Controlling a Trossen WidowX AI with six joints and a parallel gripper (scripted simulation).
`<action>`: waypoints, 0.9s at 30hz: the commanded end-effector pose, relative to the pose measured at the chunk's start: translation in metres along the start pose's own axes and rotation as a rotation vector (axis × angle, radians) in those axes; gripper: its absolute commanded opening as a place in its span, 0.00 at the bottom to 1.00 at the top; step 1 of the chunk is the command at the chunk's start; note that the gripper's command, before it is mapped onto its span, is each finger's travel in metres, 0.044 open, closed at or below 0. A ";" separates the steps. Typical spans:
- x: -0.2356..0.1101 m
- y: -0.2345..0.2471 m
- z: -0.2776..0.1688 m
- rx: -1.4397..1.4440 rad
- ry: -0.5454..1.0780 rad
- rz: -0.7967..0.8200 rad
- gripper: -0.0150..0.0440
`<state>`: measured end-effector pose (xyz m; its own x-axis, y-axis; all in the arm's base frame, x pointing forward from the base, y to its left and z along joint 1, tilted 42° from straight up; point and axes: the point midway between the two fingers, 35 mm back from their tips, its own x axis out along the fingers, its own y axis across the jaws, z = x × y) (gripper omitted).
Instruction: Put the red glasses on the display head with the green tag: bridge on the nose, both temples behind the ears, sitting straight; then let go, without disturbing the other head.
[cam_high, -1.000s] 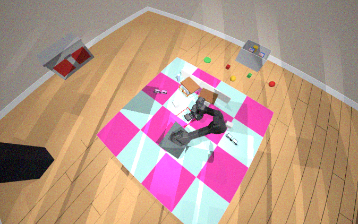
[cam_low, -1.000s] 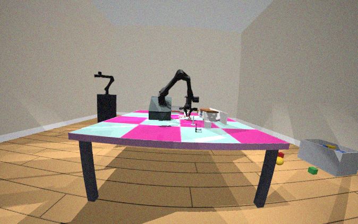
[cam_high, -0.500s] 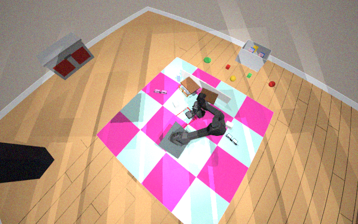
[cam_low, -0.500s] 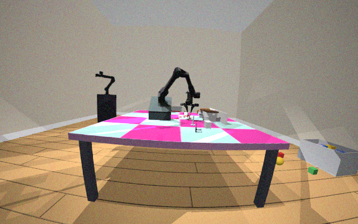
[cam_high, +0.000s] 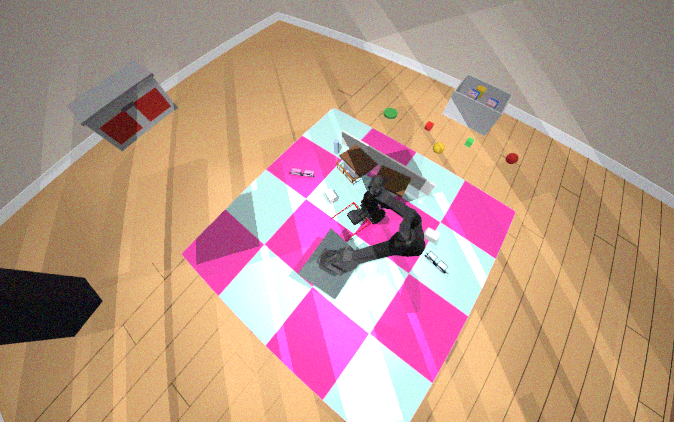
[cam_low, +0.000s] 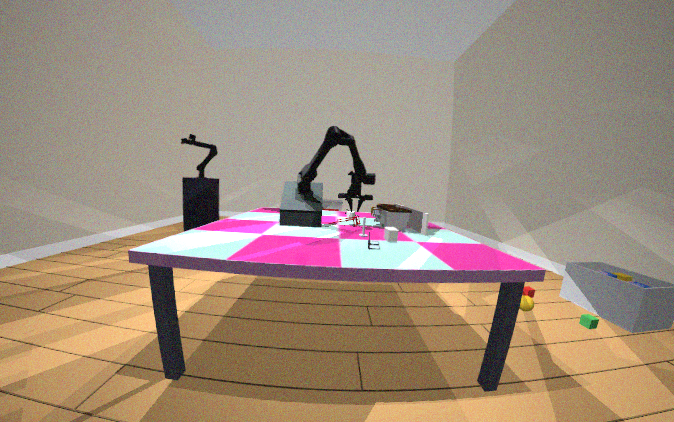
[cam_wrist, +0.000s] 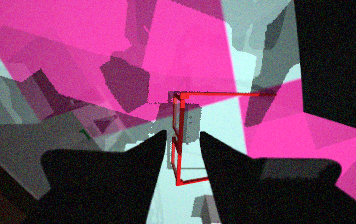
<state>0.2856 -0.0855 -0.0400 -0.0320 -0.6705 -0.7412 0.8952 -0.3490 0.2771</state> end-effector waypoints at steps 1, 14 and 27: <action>-0.001 -0.001 0.001 0.008 0.003 -0.002 0.49; 0.009 -0.001 0.000 0.008 0.004 -0.002 0.49; 0.031 0.000 0.000 0.008 0.004 -0.002 0.49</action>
<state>0.2871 -0.1015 -0.0561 -0.0236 -0.6677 -0.7440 0.8880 -0.3559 0.2913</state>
